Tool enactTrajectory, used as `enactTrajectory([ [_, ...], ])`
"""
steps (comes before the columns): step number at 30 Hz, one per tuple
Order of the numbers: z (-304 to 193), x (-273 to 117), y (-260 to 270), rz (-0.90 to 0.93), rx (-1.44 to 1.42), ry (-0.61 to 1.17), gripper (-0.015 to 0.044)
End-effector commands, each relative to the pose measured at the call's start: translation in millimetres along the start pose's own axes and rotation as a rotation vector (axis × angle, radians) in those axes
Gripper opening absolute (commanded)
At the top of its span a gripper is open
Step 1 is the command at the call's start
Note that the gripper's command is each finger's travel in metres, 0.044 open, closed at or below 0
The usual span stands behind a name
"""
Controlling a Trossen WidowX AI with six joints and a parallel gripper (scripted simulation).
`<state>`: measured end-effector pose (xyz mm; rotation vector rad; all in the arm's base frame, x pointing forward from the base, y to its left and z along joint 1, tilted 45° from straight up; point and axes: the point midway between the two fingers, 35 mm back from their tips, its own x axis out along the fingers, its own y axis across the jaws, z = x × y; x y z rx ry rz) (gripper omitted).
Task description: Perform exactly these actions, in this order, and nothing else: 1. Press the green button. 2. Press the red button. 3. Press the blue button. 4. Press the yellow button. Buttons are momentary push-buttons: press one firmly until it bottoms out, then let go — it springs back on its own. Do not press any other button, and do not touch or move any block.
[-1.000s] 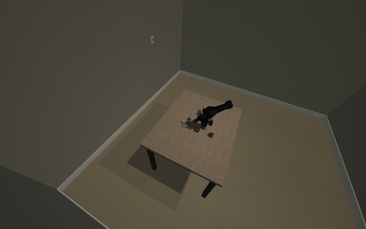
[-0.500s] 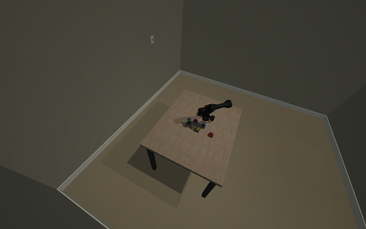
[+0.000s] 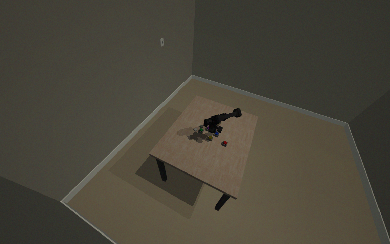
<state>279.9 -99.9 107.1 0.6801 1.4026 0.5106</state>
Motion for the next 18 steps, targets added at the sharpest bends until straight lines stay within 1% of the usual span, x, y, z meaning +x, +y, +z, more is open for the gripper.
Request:
enactTrajectory([
  [1, 5.8, 7.3, -1.4, -0.001, -0.001, -0.007, 0.0020],
  [4, 6.8, 43.2, -1.4, 0.000, -0.002, -0.007, 0.0020],
  [6, 5.7, 58.9, -0.7, 0.001, -0.002, -0.007, 0.0020],
  [18, 6.0, 72.8, -0.7, 0.002, -0.002, -0.008, 0.0020],
])
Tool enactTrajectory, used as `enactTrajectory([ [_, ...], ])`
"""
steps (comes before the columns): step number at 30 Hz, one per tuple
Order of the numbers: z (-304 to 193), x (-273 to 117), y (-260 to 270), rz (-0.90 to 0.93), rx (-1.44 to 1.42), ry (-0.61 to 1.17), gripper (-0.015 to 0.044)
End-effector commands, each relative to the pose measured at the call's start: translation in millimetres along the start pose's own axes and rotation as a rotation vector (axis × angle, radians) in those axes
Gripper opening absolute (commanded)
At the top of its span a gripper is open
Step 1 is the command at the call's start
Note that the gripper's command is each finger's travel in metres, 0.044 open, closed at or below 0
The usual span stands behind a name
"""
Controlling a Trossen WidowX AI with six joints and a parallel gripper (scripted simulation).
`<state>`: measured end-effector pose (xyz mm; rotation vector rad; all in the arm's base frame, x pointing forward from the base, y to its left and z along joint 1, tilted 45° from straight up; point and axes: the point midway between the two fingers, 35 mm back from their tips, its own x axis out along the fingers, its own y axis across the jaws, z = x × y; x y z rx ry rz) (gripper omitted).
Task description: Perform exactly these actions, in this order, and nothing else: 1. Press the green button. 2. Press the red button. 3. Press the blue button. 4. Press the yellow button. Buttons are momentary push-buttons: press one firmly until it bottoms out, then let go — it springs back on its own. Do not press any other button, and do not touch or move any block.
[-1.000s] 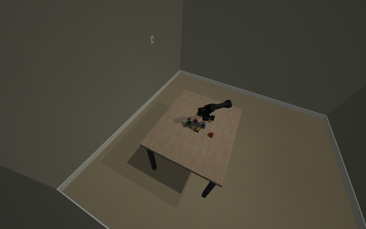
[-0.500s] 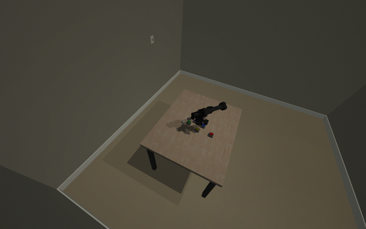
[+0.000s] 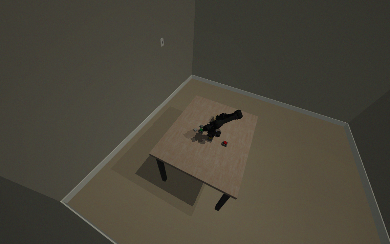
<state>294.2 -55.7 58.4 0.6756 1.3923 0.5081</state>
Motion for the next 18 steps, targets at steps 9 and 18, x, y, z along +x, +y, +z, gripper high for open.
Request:
enactTrajectory([
  [9, -0.9, 20.2, 1.1, 0.005, 0.003, 0.002, 0.0020],
  [18, -1.3, 27.2, 1.4, 0.006, 0.003, 0.002, 0.0020],
])
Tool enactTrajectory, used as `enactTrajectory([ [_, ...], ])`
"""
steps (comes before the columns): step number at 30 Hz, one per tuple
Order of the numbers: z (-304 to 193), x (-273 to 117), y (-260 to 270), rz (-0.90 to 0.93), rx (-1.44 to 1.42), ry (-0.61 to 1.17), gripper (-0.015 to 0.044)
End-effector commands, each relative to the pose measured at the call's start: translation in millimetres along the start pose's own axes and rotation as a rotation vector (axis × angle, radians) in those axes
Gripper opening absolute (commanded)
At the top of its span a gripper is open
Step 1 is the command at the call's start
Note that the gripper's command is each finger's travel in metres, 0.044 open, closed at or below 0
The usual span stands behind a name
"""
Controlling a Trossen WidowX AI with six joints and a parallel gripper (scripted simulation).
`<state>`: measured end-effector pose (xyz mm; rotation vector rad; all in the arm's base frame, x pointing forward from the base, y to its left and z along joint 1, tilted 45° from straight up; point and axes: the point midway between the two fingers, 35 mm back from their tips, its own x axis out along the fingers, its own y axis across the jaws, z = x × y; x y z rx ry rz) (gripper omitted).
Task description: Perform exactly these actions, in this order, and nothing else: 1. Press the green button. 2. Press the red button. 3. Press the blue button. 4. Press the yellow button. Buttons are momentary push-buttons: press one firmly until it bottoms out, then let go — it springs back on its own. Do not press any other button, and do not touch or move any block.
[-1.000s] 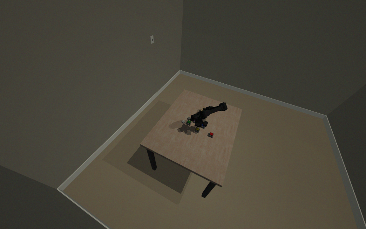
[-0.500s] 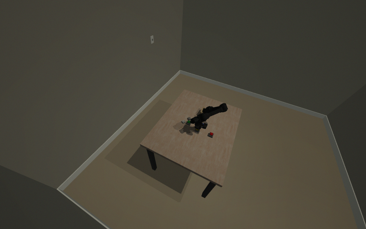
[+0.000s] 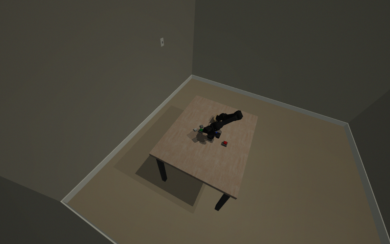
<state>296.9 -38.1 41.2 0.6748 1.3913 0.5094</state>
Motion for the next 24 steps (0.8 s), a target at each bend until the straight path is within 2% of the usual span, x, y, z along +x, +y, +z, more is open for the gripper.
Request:
enactTrajectory([
  [1, -0.9, 2.4, 0.6, 0.005, 0.004, 0.002, 0.0020],
  [15, -0.9, 2.4, 0.6, 0.005, 0.004, 0.002, 0.0020],
  [19, -0.7, -28.3, 0.0, 0.003, 0.004, 0.003, 0.0020],
  [22, -0.8, -30.9, 0.1, 0.004, 0.005, 0.003, 0.0020],
  [24, -0.7, -35.4, 10.6, 0.002, 0.009, 0.000, 0.0072],
])
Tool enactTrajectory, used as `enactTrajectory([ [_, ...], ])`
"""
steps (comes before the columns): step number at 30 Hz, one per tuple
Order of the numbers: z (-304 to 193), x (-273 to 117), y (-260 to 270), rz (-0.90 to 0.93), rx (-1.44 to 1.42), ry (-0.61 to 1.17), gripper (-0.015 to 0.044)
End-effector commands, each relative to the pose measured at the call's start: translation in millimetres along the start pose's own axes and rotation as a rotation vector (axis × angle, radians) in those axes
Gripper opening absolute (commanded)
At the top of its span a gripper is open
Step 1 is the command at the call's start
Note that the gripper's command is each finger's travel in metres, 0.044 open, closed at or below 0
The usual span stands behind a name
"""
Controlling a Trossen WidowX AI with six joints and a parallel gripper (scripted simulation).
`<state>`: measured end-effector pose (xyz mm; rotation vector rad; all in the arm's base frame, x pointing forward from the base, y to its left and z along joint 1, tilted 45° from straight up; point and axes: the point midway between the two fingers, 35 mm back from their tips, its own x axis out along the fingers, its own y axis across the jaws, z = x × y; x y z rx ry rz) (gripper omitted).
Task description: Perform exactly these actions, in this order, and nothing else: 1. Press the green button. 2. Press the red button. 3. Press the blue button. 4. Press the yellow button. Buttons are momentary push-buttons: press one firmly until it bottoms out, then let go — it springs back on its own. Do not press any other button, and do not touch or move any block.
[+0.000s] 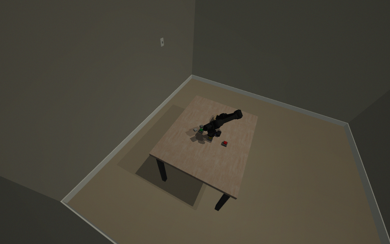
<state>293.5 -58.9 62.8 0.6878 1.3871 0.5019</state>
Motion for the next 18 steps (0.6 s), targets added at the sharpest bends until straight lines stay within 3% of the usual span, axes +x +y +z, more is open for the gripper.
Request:
enactTrajectory([
  [1, -1.6, -10.6, 23.9, -0.003, 0.004, 0.004, 0.0099],
  [9, -44.1, -56.4, 154.7, 0.003, 0.056, -0.026, 0.0309],
  [12, -58.7, -63.2, 176.0, 0.008, 0.065, -0.030, 0.0387],
  [18, -58.7, -63.2, 176.0, 0.008, 0.065, -0.030, 0.0400],
])
